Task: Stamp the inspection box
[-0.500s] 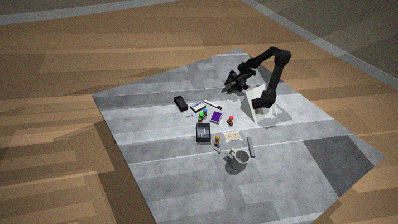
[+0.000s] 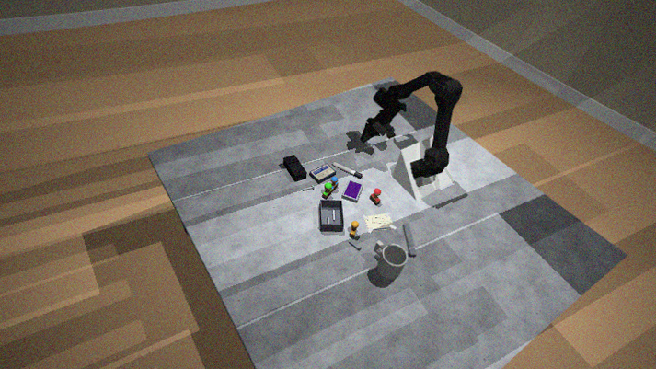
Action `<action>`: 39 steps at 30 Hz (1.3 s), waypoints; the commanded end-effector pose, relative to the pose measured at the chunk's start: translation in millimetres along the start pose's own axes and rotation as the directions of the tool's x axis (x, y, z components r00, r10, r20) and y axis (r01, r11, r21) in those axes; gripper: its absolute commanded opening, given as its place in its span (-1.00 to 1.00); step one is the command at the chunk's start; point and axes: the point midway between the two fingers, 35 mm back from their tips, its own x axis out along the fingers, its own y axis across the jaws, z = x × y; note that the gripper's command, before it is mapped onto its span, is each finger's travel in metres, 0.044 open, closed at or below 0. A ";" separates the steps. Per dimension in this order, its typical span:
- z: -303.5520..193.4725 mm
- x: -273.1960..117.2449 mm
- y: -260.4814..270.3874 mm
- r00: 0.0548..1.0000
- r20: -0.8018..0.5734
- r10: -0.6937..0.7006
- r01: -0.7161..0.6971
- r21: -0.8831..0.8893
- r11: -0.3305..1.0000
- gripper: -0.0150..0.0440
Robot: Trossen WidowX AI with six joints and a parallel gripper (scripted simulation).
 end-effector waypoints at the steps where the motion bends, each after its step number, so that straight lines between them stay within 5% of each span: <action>1: -40.2 21.5 -31.1 0.978 0.175 0.115 0.051 -0.733 0.678 0.28; 8: -60.5 43.8 -58.0 0.946 0.266 0.186 0.220 -0.947 0.234 0.28; 16: -75.5 70.2 -90.9 0.904 0.338 0.262 0.400 -0.885 -0.238 0.28; 28: -79.9 118.7 -148.9 0.814 0.437 0.383 0.520 -0.253 -0.816 0.28; 39: -67.4 162.0 -204.5 0.733 0.487 0.475 0.245 0.462 -0.852 0.28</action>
